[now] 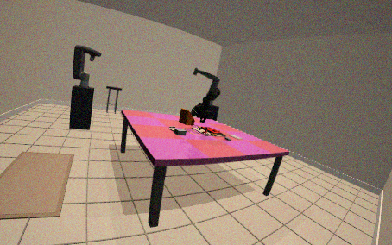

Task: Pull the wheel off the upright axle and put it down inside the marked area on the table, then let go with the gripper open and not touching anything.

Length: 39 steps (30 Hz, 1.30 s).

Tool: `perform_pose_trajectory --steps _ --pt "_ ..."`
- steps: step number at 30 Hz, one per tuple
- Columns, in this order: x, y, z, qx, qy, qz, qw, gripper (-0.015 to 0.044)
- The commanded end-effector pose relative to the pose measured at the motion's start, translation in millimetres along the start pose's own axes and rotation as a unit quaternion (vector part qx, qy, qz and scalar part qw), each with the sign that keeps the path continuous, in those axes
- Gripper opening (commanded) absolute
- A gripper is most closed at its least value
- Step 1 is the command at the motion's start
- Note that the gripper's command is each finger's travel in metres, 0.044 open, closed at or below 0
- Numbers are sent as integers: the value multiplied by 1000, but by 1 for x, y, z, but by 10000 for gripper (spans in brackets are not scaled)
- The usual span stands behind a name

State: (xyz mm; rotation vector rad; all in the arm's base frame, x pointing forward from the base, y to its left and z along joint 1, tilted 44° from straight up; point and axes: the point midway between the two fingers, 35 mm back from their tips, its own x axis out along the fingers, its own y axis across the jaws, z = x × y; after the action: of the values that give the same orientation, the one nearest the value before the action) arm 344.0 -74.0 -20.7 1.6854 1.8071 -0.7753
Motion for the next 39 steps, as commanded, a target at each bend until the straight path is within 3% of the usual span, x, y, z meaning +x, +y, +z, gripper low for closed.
perform_pose_trajectory --steps 1,13,27,39 --pt "-1 -9 18 -1 -2 0 1000 0" --pt "-3 -36 62 -4 -2 0 1000 0" --pt "20 -36 63 -4 -2 0 1000 0" --pt "92 -35 63 -4 -1 0 1000 0"
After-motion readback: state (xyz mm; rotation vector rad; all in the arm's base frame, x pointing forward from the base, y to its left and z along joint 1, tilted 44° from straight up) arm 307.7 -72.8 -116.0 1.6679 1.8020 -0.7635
